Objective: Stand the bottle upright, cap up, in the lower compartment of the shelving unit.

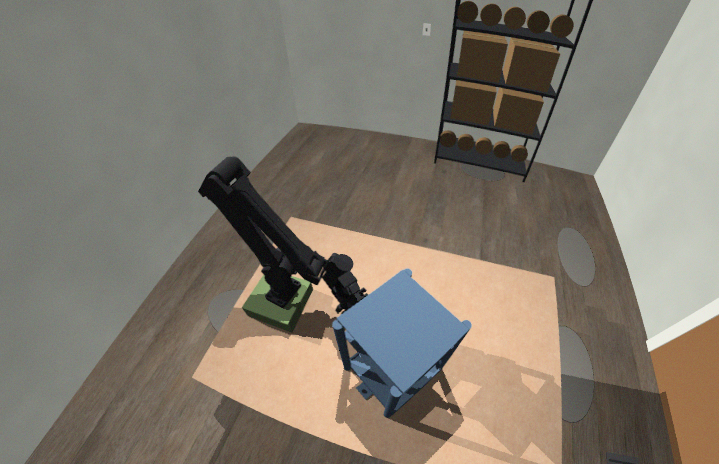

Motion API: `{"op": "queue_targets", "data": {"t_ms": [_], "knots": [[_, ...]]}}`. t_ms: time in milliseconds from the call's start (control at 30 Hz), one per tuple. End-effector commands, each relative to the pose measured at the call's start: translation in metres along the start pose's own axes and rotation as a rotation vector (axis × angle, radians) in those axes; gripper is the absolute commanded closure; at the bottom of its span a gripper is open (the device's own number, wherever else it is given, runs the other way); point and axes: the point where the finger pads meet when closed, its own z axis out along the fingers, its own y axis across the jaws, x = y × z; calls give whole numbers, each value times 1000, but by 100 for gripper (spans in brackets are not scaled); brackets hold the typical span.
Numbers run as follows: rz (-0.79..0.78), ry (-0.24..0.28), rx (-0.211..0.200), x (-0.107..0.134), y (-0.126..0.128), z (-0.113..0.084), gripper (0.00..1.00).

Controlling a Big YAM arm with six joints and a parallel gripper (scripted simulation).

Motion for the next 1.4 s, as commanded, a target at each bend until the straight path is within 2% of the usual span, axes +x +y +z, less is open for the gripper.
{"op": "queue_targets", "data": {"t_ms": [0,433,733,1367], "knots": [[47,-72,-6,-37,11,14,69],[40,-73,-6,-43,12,29,69],[37,-73,-6,-52,13,49,69],[51,-87,-7,-59,13,49,69]]}}
